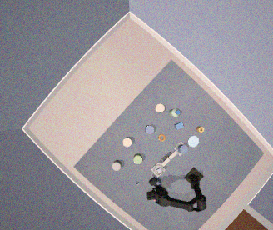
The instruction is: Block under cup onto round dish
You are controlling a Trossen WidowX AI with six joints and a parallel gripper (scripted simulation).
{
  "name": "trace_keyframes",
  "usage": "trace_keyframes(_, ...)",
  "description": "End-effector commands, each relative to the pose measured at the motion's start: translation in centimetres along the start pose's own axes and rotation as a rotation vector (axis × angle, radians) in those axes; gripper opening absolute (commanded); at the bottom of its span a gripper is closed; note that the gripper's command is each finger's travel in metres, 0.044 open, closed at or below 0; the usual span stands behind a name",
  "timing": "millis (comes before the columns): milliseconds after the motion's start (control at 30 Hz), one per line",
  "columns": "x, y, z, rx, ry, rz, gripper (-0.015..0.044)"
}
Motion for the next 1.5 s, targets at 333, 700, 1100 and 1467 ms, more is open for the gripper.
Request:
trace_keyframes(333,5.4,0.0,0.0,-0.003,-0.006,-0.002,0.044)
trace_keyframes(700,6.4,-0.3,-1.5,-0.079,-0.04,-0.07,0.0282)
trace_keyframes(1100,10.2,-8.7,-8.2,-0.211,-0.023,-0.004,0.026)
trace_keyframes(1467,10.6,-10.5,-9.0,-0.232,-0.016,0.007,0.026)
Point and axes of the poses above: the point midway between the two fingers, 35 mm back from their tips, its own x axis back along the fingers, its own z axis across the jaws, y = z × x, the point moved 5 cm from there along x, back along the fingers, and after that the axes turned 8 degrees about x, right-handed, at the moved point
